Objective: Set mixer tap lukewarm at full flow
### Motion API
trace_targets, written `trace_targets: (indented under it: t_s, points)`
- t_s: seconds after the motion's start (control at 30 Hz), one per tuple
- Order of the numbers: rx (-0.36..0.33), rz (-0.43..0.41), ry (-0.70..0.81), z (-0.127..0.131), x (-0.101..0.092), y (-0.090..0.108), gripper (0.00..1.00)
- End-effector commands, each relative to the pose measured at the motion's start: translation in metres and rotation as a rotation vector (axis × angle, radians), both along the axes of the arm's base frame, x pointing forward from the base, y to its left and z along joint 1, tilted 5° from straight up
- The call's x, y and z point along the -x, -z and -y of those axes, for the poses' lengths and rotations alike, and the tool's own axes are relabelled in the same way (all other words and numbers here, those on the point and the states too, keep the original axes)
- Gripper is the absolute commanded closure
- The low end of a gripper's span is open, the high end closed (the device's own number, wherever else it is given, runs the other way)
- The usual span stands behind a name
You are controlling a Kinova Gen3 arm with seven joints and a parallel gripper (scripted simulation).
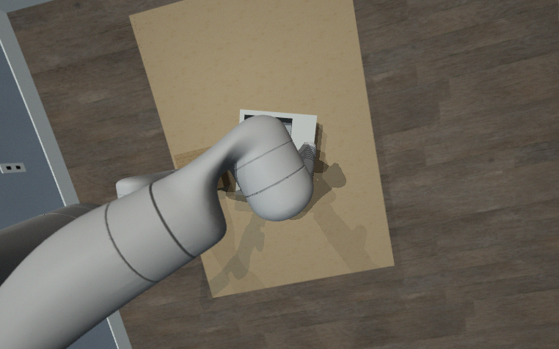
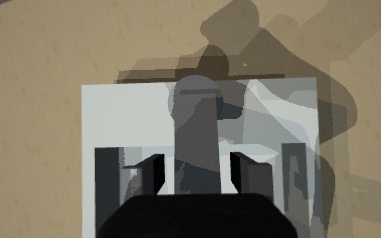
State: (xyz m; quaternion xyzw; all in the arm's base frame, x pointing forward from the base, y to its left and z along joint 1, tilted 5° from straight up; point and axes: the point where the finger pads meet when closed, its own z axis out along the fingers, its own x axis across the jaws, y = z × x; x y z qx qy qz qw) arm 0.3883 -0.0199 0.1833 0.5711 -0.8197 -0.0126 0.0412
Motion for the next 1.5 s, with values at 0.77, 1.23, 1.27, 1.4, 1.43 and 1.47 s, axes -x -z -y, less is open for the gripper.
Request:
trace_targets:
  t_s: [0.77, 1.23, 1.27, 1.4, 1.43, 1.47]
  points:
    - [0.000, 0.002, 0.000, 0.000, 0.000, -0.001, 0.00]
    - [0.000, 0.002, 0.000, 0.000, -0.001, -0.007, 0.00]
    - [0.000, 0.002, 0.000, 0.000, -0.001, -0.009, 0.00]
    - [0.000, 0.002, 0.000, 0.000, -0.002, -0.018, 0.00]
    - [0.000, 0.002, 0.000, -0.001, -0.002, -0.020, 0.00]
    - [0.000, 0.002, 0.000, -0.001, -0.002, -0.023, 0.00]
